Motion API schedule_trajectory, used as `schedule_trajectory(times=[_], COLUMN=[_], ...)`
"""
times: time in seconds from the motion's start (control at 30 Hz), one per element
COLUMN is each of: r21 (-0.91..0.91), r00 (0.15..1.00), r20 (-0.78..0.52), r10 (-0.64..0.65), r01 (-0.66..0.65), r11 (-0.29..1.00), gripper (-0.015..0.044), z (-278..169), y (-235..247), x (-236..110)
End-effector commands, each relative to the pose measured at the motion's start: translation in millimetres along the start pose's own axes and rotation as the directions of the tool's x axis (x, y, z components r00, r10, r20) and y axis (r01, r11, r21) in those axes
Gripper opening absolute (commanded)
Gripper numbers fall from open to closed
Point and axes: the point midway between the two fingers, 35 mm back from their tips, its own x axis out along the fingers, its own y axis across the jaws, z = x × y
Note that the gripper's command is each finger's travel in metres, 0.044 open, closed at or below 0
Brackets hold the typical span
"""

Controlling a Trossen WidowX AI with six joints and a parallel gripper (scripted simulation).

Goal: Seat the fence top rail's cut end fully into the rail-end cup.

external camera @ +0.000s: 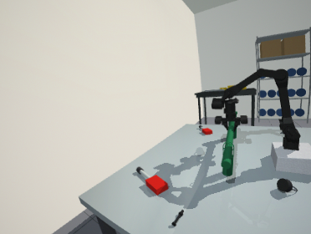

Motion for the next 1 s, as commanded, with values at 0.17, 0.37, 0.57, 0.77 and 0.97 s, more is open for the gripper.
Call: schedule_trajectory(times=[0.17, 0.37, 0.57, 0.77, 0.97], r21=[0.004, 0.000, 0.000, 0.000, 0.001], r00=[1.000, 1.000, 1.000, 1.000, 1.000], r20=[0.017, 0.000, 0.000, 0.000, -0.001], r10=[-0.003, 0.000, 0.000, 0.000, 0.000], r01=[0.002, 0.000, 0.000, 0.000, 0.000], r11=[1.000, 1.000, 1.000, 1.000, 1.000], gripper=[0.0000, 0.0000, 0.0000, 0.0000, 0.0000], z=[5.5, 0.0, 0.0, 0.4, 1.0], y=[-0.4, 0.0, 0.0, -0.1, -0.2], x=[0.5, 0.0, 0.0, 0.2, 0.5])
